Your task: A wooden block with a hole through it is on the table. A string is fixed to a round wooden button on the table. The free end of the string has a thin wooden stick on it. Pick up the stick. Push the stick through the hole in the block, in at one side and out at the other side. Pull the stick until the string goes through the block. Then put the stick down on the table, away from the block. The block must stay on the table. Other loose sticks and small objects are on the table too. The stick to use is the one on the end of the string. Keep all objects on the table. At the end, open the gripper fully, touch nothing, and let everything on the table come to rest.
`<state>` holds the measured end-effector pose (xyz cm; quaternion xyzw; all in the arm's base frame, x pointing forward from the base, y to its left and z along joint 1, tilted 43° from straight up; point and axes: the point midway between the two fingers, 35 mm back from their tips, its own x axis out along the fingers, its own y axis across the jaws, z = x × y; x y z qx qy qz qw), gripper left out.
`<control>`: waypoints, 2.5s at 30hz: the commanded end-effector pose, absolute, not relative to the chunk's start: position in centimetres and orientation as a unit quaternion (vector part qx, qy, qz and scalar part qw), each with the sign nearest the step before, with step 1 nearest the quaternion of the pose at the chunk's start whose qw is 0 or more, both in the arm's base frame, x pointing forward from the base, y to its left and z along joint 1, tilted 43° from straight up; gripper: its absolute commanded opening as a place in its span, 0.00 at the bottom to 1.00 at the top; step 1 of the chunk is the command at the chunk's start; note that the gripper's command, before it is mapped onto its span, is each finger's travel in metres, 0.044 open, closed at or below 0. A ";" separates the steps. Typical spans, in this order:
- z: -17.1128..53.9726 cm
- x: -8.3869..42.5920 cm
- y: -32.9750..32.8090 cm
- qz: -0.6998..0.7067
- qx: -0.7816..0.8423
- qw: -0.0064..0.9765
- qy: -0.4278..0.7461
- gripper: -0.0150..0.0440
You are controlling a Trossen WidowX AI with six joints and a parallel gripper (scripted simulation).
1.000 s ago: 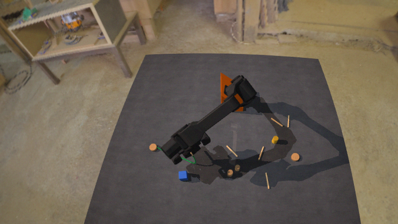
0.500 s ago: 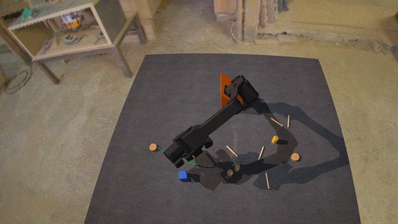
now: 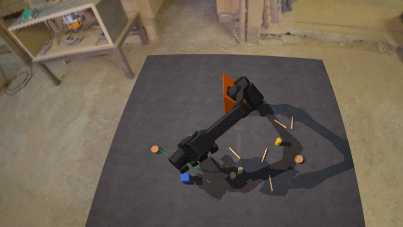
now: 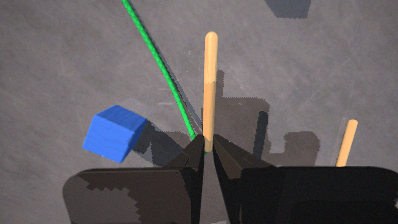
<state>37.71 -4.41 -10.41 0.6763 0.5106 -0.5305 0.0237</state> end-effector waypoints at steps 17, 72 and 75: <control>-9.6 38.7 -3.0 -0.527 0.679 0.018 0.512 0.25; -11.7 33.4 0.6 -0.528 0.677 0.017 0.512 0.25; -11.7 33.4 0.5 -0.528 0.677 0.017 0.512 0.25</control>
